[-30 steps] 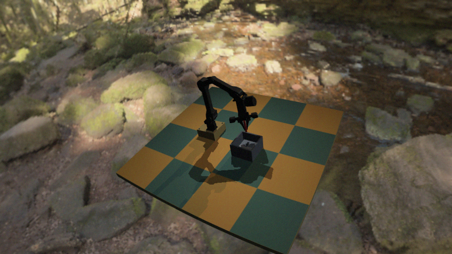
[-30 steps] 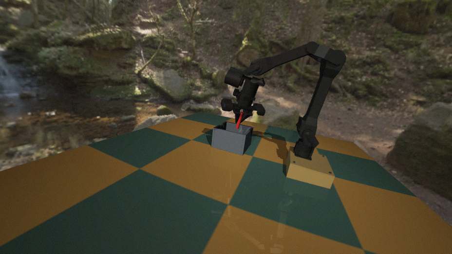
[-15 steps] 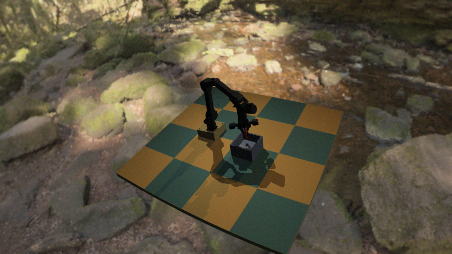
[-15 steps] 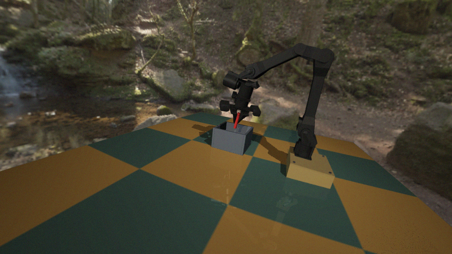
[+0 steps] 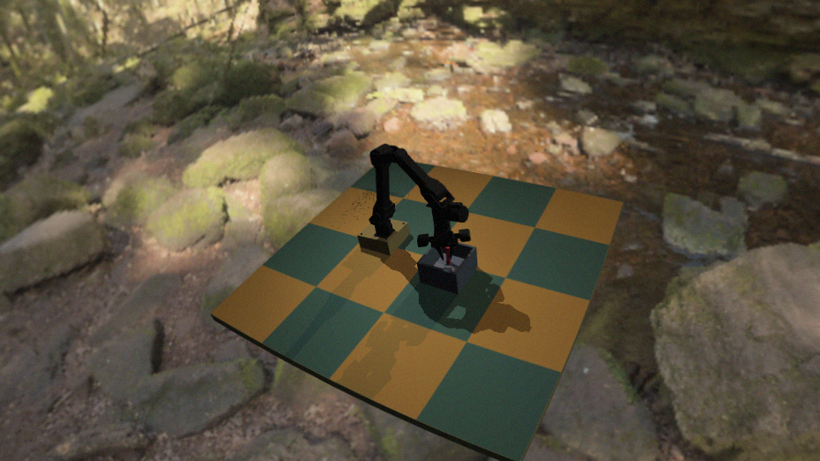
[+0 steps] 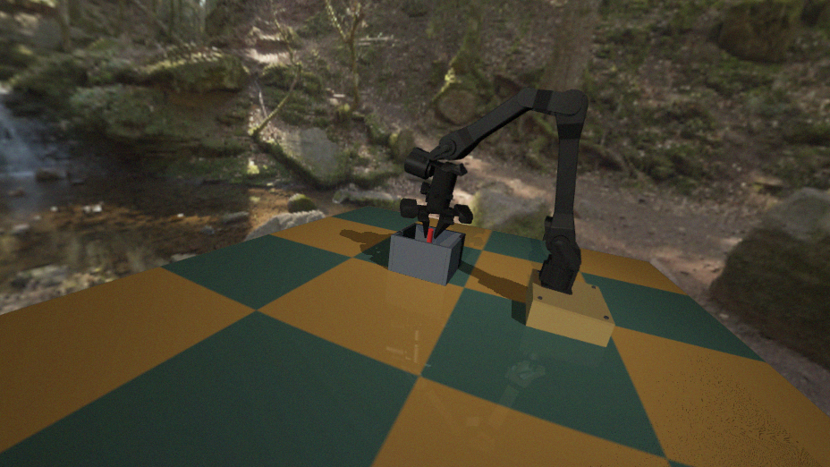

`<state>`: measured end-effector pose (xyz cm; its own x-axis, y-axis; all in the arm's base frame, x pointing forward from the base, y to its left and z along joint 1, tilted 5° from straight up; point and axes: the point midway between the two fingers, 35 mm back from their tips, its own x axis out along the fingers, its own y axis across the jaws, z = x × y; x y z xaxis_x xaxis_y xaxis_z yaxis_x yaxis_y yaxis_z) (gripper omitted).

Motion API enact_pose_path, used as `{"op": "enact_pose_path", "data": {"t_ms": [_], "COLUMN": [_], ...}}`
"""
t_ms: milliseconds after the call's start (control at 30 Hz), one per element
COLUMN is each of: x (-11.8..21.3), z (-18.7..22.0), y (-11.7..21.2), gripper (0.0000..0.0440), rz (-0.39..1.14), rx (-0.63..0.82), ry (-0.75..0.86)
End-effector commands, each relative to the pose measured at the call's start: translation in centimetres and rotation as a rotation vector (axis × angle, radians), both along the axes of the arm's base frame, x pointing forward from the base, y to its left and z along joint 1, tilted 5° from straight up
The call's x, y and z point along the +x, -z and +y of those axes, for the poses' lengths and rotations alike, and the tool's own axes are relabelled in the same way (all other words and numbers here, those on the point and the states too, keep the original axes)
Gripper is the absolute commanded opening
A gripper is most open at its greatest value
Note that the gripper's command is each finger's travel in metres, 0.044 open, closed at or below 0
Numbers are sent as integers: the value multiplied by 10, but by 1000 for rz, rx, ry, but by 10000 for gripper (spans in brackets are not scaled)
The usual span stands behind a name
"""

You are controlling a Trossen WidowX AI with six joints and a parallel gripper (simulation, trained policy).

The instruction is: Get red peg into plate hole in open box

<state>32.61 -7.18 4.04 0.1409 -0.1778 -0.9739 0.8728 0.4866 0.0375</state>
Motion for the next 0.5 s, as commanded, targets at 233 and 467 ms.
{"op": "enact_pose_path", "data": {"t_ms": [233,467], "x": [17,35], "z": [-16,-31], "y": [7,3], "gripper": [264,394], "rz": [21,8], "rx": [-16,-39], "ry": [-26,-42]}}
